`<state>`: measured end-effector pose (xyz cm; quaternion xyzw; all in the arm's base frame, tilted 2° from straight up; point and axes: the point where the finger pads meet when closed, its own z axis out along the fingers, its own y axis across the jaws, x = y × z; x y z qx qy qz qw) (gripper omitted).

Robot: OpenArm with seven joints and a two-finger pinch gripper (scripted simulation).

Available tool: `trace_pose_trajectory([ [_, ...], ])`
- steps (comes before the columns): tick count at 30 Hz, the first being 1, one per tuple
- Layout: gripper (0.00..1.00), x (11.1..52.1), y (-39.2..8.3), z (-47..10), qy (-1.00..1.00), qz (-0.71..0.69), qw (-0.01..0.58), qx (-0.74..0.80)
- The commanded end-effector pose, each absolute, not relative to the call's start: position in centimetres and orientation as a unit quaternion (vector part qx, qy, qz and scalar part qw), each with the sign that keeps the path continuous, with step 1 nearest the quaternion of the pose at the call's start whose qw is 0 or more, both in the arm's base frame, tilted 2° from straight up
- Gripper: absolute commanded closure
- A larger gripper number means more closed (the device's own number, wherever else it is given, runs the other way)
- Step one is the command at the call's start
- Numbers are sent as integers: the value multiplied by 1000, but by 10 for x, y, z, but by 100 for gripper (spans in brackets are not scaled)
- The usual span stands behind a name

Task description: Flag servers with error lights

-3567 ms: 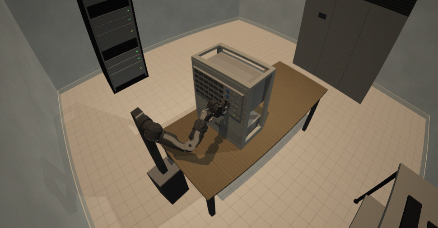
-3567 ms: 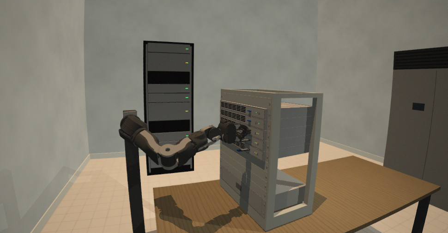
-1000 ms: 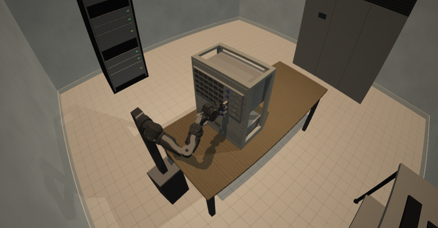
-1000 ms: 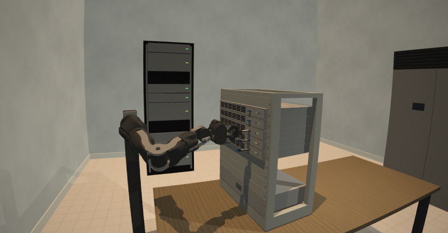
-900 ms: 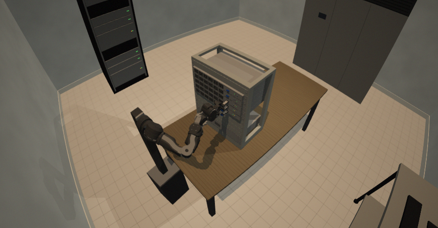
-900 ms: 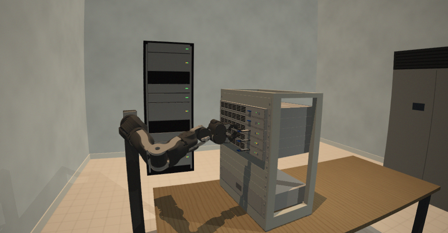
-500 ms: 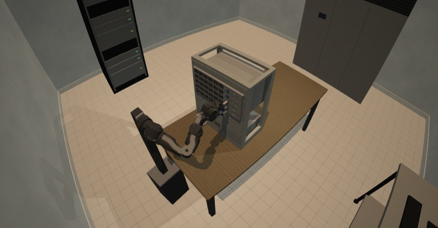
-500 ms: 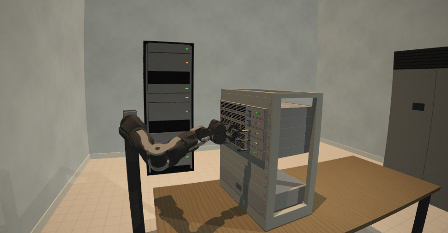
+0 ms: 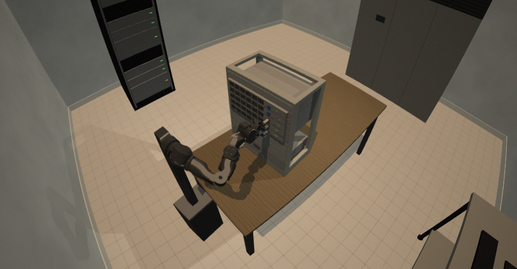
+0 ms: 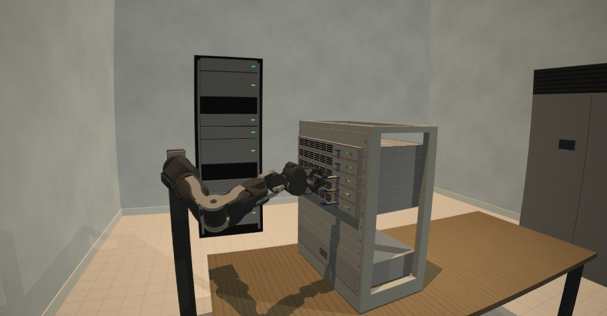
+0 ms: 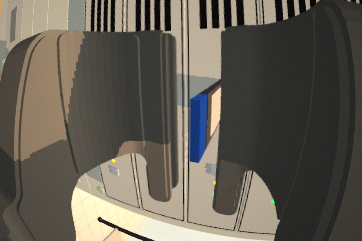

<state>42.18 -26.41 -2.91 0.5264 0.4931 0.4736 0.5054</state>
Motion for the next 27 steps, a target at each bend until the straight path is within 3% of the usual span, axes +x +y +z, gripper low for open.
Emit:
trace_pose_trajectory([
  [1, 90, 421, -264, -27, 492, 476, 506, 525],
  [27, 90, 373, -263, -26, 492, 476, 507, 525],
])
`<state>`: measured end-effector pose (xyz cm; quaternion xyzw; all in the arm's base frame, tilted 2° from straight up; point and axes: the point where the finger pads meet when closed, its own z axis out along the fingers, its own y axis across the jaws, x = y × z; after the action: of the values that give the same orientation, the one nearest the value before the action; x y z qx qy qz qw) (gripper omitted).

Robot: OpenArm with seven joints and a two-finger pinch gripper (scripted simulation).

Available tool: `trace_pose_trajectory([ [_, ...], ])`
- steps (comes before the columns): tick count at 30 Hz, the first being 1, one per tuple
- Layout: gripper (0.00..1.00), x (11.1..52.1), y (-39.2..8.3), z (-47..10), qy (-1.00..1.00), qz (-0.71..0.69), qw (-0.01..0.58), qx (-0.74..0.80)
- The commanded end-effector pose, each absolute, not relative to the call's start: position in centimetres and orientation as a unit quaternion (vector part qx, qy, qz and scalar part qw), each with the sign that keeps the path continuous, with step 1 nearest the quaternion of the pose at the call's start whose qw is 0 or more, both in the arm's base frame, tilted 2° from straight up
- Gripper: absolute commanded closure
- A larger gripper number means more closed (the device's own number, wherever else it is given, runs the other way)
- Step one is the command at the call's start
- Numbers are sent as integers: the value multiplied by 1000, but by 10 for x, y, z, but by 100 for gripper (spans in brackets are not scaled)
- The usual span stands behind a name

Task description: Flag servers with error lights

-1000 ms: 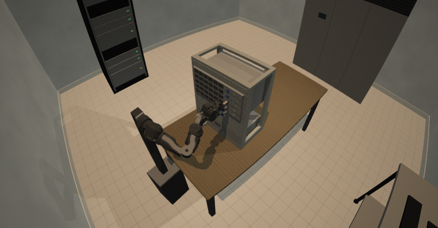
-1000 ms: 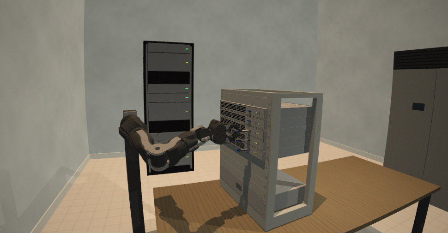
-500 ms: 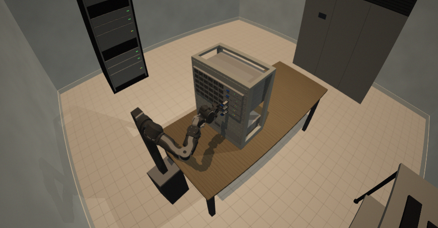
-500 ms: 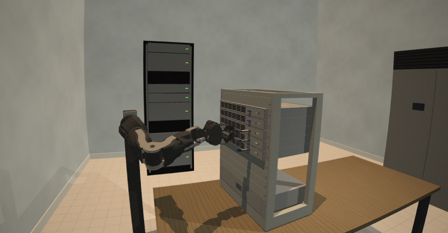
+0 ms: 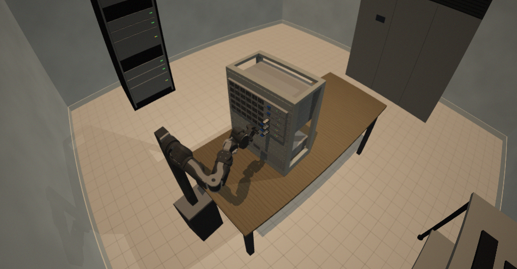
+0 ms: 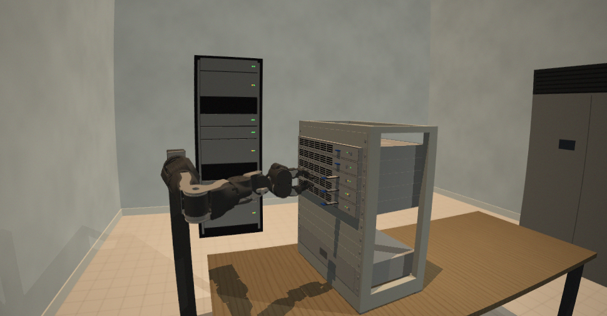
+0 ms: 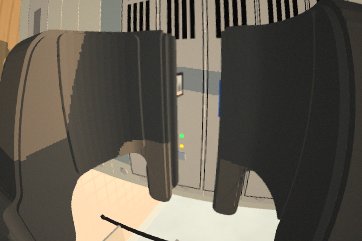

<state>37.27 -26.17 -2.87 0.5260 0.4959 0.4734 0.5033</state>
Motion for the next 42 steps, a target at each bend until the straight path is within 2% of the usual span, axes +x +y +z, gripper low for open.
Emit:
trace_pose_trajectory([
  [1, 90, 372, -263, -26, 492, 476, 507, 525],
  [3, 90, 372, -263, -26, 492, 476, 507, 525],
  [4, 100, 372, -263, -26, 491, 476, 507, 525],
  [17, 100, 371, -277, -43, 491, 475, 507, 526],
  [30, 100, 364, -332, -110, 491, 475, 507, 526],
  [42, 100, 364, -336, -115, 491, 475, 507, 526],
])
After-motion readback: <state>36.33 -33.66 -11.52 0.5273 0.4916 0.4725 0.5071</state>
